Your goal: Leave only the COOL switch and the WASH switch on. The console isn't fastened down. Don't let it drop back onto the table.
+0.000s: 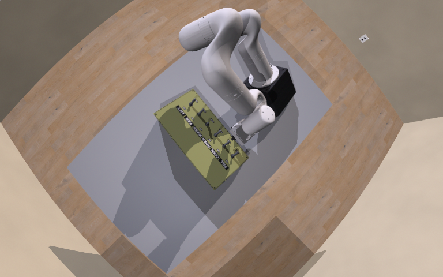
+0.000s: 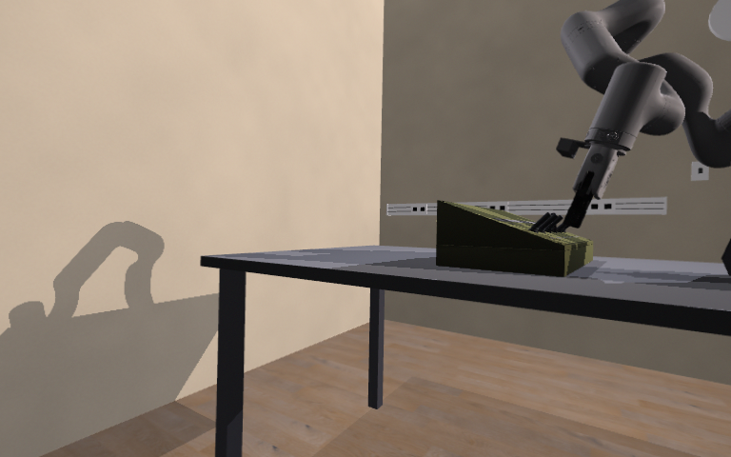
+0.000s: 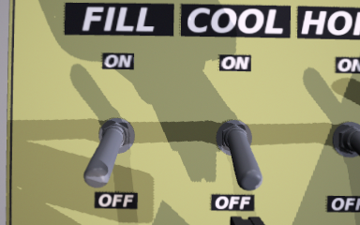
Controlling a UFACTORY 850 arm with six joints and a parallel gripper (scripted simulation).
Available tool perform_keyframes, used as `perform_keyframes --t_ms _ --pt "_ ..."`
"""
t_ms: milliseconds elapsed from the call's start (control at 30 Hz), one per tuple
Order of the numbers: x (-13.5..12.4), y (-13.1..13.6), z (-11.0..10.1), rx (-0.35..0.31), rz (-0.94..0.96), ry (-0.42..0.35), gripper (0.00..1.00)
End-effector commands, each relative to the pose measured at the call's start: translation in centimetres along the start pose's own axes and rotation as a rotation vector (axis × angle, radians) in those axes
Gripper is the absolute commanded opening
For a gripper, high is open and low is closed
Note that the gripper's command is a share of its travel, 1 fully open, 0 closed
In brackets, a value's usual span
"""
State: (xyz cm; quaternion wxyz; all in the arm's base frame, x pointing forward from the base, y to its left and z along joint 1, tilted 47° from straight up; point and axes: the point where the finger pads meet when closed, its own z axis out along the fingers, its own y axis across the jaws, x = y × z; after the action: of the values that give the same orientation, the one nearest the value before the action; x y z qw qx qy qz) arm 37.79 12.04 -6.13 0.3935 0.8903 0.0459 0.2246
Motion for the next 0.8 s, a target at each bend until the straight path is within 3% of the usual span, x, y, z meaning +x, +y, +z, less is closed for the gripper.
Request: perform_keyframes --t_ms 0,767 --pt "0.07 -0.04 -0.05 0.001 0.001 0.001 0.00" --pt "0.33 -0.04 -0.05 0.001 0.001 0.001 0.00"
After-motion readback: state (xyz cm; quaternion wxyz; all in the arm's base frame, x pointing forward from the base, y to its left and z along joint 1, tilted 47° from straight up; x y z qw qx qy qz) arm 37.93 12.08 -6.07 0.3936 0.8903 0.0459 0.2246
